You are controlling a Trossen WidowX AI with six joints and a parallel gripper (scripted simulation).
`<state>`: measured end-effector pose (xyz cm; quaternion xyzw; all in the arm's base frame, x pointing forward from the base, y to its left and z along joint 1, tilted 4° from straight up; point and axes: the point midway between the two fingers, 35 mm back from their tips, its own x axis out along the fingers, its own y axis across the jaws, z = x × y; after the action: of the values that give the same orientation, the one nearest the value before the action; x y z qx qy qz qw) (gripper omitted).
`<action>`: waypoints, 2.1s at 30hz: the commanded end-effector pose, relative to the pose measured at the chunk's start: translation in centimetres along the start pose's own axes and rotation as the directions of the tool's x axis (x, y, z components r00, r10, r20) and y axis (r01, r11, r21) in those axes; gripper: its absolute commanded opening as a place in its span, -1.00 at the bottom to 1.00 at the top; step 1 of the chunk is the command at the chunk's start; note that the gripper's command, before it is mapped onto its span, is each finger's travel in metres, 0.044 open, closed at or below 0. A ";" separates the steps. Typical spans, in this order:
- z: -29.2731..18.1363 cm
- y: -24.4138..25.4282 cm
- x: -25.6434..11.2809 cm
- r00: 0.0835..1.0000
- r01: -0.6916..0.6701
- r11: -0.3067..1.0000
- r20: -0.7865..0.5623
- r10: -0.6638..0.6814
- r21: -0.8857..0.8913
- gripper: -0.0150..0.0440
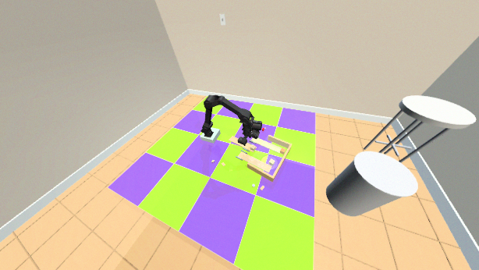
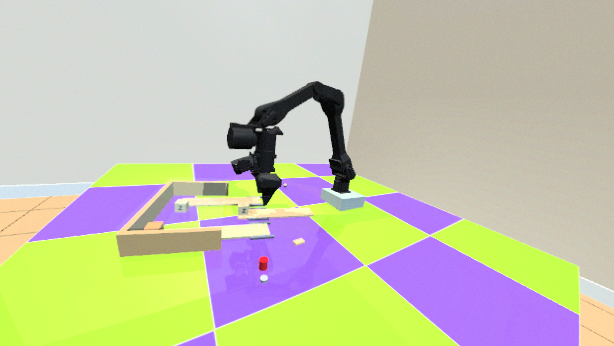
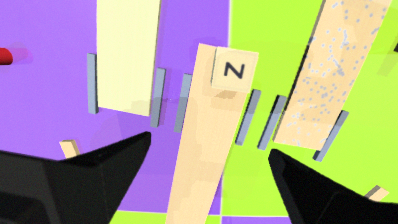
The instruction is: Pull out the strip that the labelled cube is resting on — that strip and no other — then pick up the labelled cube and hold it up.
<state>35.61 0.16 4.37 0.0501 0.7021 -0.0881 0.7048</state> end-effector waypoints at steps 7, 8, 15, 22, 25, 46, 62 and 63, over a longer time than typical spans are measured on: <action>3.4 -0.5 -0.7 1.000 0.003 1.000 0.008 -0.003 0.000 1.00; 3.7 -0.6 -0.8 1.000 0.003 1.000 0.009 -0.003 0.000 1.00; 5.4 -1.0 -1.2 1.000 0.003 1.000 0.010 -0.003 0.000 1.00; 5.4 -1.0 -0.3 1.000 0.003 1.000 0.010 -0.003 0.000 0.38; 5.5 -1.0 0.2 1.000 0.003 1.000 0.010 -0.003 0.000 0.36; 5.4 -1.0 3.6 1.000 0.003 1.000 0.010 -0.003 0.000 0.36; 5.5 -0.9 4.1 1.000 0.000 1.000 0.011 0.000 0.004 -0.09; 5.5 -0.9 4.1 1.000 0.000 1.000 0.011 0.000 0.004 -0.11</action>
<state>40.74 -2.04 0.35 0.0508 0.6984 -0.0896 0.7082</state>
